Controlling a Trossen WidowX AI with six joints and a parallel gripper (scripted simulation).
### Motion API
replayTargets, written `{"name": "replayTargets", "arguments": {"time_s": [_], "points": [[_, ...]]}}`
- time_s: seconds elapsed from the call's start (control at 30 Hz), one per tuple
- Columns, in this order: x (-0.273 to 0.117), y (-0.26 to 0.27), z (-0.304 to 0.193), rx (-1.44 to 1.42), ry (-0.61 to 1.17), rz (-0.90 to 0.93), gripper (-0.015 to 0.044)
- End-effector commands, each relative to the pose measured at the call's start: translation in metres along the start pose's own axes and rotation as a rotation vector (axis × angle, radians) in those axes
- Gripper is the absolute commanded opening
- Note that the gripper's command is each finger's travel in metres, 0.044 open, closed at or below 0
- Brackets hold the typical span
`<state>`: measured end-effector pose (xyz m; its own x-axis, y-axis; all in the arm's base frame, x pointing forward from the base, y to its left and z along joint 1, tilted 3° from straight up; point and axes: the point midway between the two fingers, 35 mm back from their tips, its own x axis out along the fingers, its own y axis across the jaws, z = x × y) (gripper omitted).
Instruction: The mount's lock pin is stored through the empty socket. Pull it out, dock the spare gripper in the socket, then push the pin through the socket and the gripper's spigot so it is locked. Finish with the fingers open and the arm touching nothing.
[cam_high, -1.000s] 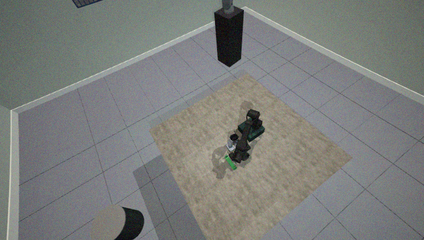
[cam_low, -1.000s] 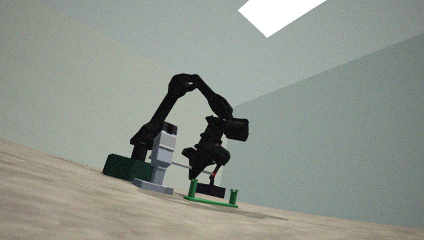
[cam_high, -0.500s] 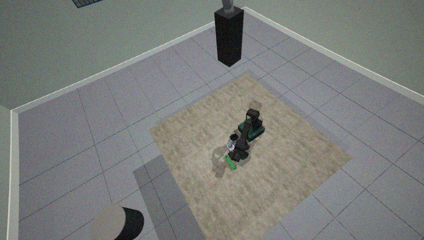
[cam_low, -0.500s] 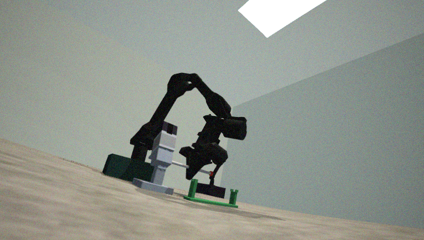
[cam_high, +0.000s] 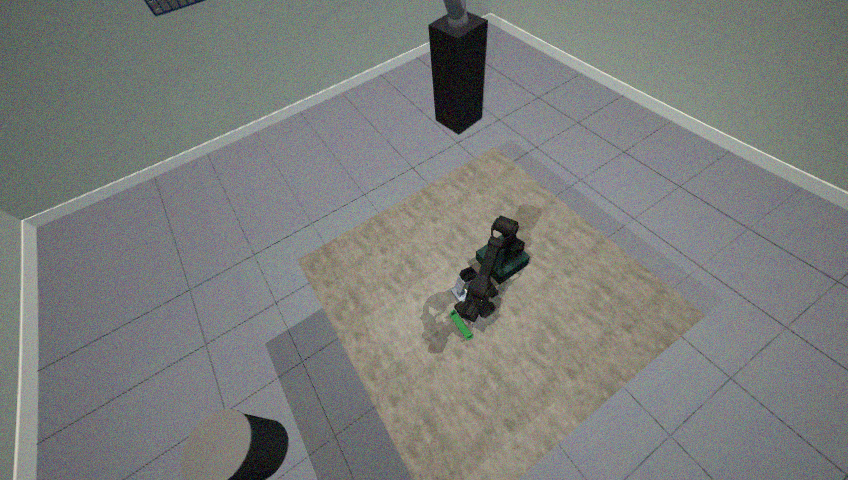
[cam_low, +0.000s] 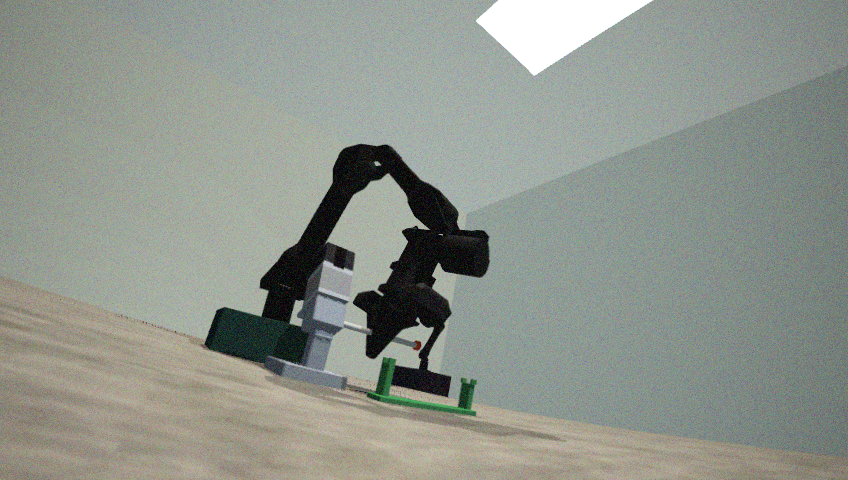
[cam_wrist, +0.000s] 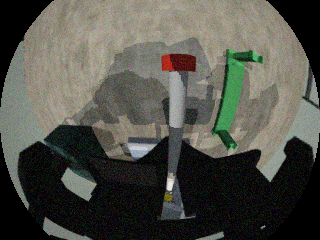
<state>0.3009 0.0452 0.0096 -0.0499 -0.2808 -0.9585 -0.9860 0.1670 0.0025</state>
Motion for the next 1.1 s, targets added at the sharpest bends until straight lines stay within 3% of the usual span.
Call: {"name": "replayTargets", "arguments": {"time_s": [0.0, 1.07], "points": [[0.0, 0.0, -0.004, -0.003, -0.001, -0.002, 0.0], [0.005, 0.0, -0.024, -0.007, -0.002, 0.014, 0.0]]}}
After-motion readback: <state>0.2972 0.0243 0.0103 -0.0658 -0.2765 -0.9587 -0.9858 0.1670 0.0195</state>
